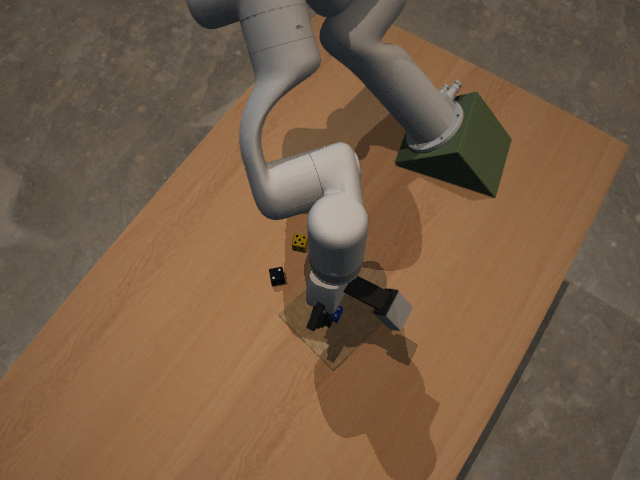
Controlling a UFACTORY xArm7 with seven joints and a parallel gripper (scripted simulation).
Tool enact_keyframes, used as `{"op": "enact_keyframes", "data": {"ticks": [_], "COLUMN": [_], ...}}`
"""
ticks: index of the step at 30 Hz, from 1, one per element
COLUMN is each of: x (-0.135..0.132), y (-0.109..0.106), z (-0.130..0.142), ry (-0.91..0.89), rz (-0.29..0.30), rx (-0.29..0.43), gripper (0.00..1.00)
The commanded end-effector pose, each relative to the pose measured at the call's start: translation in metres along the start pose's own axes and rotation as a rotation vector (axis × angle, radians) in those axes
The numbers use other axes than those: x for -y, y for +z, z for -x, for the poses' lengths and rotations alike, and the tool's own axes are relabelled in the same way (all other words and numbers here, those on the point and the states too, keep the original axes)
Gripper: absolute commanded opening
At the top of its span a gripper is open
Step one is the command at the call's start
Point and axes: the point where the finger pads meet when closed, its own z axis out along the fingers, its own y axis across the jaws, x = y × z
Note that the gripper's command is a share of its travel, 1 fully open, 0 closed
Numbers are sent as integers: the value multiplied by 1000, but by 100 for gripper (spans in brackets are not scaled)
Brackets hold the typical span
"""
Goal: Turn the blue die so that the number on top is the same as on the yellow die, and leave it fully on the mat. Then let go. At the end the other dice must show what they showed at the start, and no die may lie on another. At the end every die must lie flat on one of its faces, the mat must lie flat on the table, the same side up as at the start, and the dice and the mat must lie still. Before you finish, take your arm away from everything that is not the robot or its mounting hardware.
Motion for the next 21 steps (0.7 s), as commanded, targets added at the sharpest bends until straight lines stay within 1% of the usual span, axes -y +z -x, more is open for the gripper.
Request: {"op": "enact_keyframes", "data": {"ticks": [1, 4, 8, 10, 21], "x": [-1, -1, -1, -1, -1], "y": [-2, -7, -20, -20, -77], "z": [-1, -1, -1, -1, -1], "ry": [-1, -1, -1, -1, -1], "rz": [4, 4, 4, 4, 4], "rx": [-2, -2, -2, -2, -2], "gripper": [100, 100, 100, 100, 100]}}
